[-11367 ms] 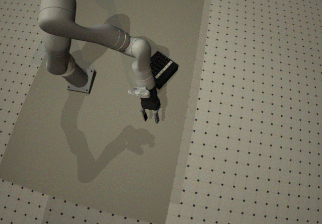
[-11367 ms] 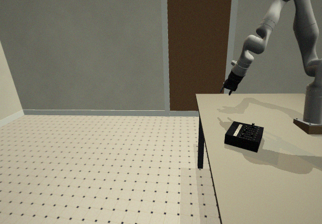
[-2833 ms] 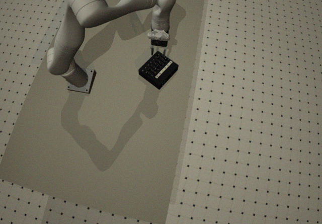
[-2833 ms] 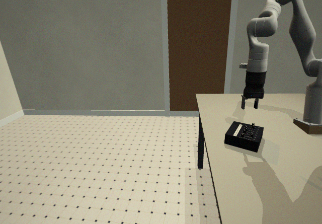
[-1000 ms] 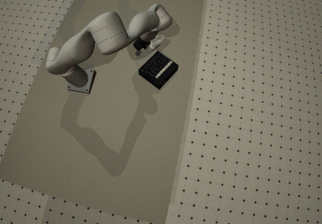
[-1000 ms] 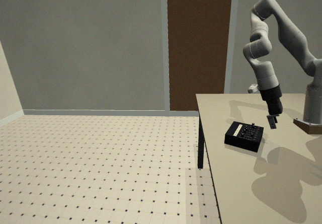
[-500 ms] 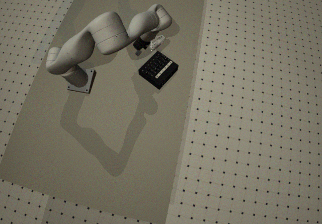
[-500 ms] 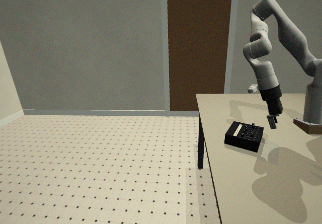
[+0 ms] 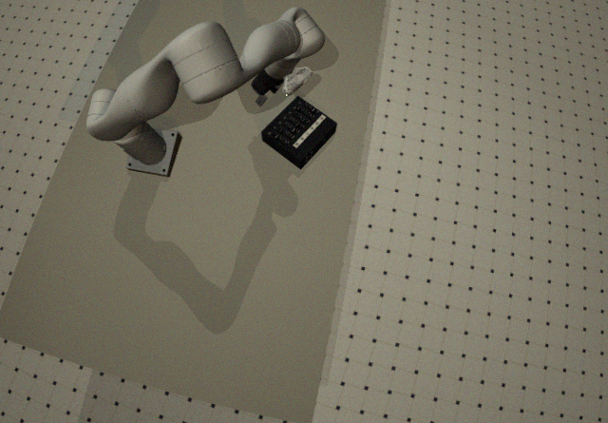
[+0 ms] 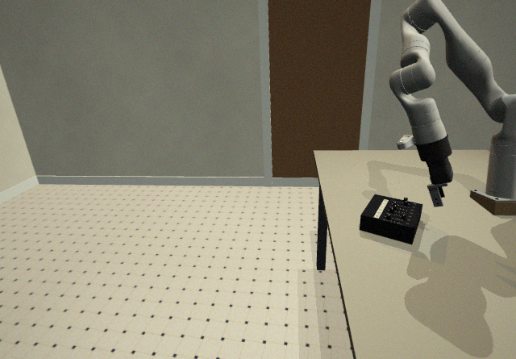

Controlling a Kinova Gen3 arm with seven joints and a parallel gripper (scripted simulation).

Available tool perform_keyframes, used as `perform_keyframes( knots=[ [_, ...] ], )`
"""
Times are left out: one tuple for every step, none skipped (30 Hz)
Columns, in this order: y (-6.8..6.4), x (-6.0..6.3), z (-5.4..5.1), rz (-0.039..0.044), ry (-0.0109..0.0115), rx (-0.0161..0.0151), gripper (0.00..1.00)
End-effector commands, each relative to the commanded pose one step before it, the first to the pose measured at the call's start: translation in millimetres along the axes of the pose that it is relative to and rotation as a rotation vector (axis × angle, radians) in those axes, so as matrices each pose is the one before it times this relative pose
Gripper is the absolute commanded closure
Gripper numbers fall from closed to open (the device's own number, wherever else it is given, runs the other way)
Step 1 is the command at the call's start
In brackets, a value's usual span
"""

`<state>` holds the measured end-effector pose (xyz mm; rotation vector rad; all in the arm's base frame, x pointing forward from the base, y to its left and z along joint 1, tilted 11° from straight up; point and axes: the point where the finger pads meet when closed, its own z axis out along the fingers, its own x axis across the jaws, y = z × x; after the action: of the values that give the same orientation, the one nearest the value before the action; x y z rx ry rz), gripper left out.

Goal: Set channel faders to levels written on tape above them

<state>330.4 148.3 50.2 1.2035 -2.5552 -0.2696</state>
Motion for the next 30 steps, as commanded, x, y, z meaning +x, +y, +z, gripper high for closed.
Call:
perform_keyframes(
  knots=[
    [0.13, -0.42, -0.65, -0.00049, -0.00129, 0.00094, 0.0],
    [0.0, 0.0, 0.0, 0.0, 0.0, 0.0, 0.0],
    [0.0, 0.0, 0.0, 0.0, 0.0, 0.0, 0.0],
    [0.0, 0.0, 0.0, 0.0, 0.0, 0.0, 0.0],
    [0.0, 0.0, 0.0, 0.0, 0.0, 0.0, 0.0],
    [0.0, 0.0, 0.0, 0.0, 0.0, 0.0, 0.0],
    [0.0, 0.0, 0.0, 0.0, 0.0, 0.0, 0.0],
    [0.0, 0.0, 0.0, 0.0, 0.0, 0.0, 0.0],
    [0.0, 0.0, 0.0, 0.0, 0.0, 0.0, 0.0],
    [0.0, 0.0, 0.0, 0.0, 0.0, 0.0, 0.0],
    [0.0, 0.0, 0.0, 0.0, 0.0, 0.0, 0.0],
    [0.0, 0.0, 0.0, 0.0, 0.0, 0.0, 0.0],
    [0.0, 0.0, 0.0, 0.0, 0.0, 0.0, 0.0],
    [0.0, 0.0, 0.0, 0.0, 0.0, 0.0, 0.0],
    [0.0, 0.0, 0.0, 0.0, 0.0, 0.0, 0.0],
    [0.0, 0.0, 0.0, 0.0, 0.0, 0.0, 0.0],
    [0.0, 0.0, 0.0, 0.0, 0.0, 0.0, 0.0],
    [0.0, 0.0, 0.0, 0.0, 0.0, 0.0, 0.0],
    [0.0, 0.0, 0.0, 0.0, 0.0, 0.0, 0.0],
    [0.0, 0.0, 0.0, 0.0, 0.0, 0.0, 0.0],
    [0.0, 0.0, 0.0, 0.0, 0.0, 0.0, 0.0],
    [0.0, 0.0, 0.0, 0.0, 0.0, 0.0, 0.0],
    [0.0, 0.0, 0.0, 0.0, 0.0, 0.0, 0.0],
    [0.0, 0.0, 0.0, 0.0, 0.0, 0.0, 0.0],
    [-0.01, 0.0, 0.0, 0.00008, 0.0, 0.00003, 0.0],
    [-0.05, 0.0, -0.03, 0.00051, 0.00002, 0.00019, 0.0],
    [-0.13, 0.0, -0.08, 0.00133, 0.00004, 0.00051, 0.0],
    [-0.24, 0.01, -0.15, 0.00249, 0.00007, 0.00095, 0.0],
    [-0.38, 0.01, -0.23, 0.00394, 0.00011, 0.0015, 0.0],
    [-0.55, 0.01, -0.33, 0.00563, 0.00014, 0.00214, 0.0]
  ],
)
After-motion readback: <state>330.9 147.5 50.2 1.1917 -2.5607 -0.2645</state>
